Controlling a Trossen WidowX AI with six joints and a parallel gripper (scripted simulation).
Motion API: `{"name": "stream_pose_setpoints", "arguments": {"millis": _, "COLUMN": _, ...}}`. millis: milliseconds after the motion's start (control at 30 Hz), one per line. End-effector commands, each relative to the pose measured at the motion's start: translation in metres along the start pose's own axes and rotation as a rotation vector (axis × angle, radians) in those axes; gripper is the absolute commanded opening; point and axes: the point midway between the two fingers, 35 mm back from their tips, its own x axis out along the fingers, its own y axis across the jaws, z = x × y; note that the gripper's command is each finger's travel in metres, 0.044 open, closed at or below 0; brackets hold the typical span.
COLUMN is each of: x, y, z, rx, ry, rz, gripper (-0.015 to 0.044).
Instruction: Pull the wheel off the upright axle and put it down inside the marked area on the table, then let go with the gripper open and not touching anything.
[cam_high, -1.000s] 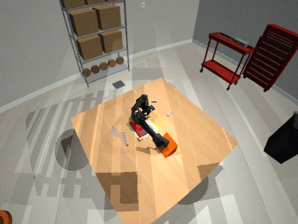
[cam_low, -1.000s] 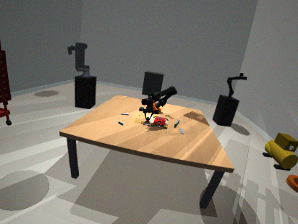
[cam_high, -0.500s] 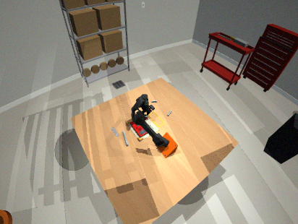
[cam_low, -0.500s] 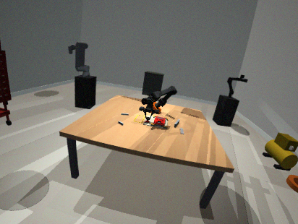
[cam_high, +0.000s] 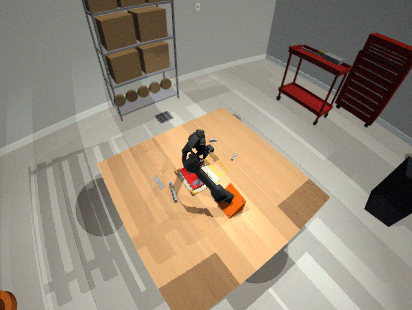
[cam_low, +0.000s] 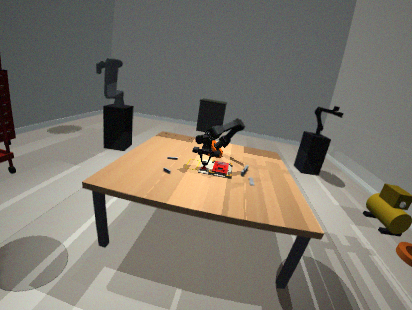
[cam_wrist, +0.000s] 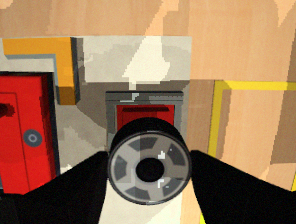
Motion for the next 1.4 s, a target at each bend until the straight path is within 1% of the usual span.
{"name": "stream_pose_setpoints", "arguments": {"millis": 0, "x": -0.004, "y": -0.001, "z": 0.001, "rx": -0.005, "ry": -0.005, "rz": -0.006, "gripper": 0.0000}}
{"name": "stream_pose_setpoints", "arguments": {"millis": 1367, "x": -0.017, "y": -0.001, "z": 0.001, "rx": -0.003, "ry": -0.004, "rz": -0.005, "gripper": 0.0000}}
